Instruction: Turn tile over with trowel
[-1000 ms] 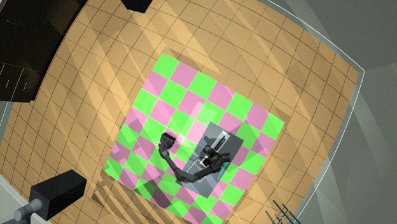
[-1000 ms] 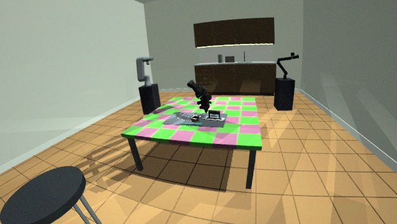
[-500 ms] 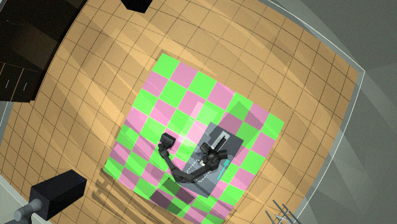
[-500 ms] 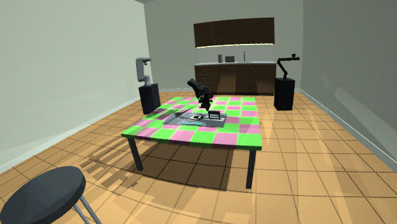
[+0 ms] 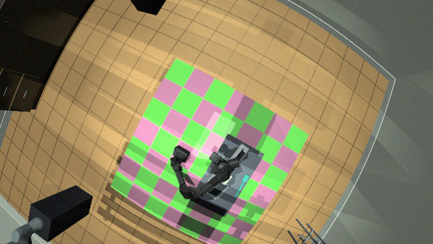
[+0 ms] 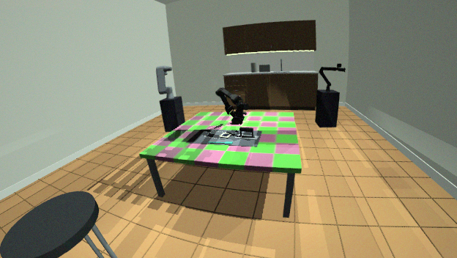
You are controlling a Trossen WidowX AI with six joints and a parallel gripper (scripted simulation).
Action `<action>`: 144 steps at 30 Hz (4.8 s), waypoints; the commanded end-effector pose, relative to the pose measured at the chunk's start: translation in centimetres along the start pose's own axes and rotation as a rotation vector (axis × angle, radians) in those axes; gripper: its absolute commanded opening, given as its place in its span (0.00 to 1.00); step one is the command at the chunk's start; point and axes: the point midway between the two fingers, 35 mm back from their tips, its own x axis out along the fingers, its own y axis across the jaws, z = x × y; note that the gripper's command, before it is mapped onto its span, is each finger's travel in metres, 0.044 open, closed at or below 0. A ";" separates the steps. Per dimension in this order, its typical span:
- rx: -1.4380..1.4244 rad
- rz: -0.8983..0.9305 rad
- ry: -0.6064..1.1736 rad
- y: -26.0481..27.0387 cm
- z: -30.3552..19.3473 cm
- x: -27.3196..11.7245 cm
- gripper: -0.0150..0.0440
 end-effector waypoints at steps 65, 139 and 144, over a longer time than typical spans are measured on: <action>0.003 0.000 0.000 0.0 0.1 0.0 0.25; 0.009 0.001 0.009 9.8 -8.4 1.5 0.47; 0.009 0.001 0.009 9.8 -8.4 1.5 0.47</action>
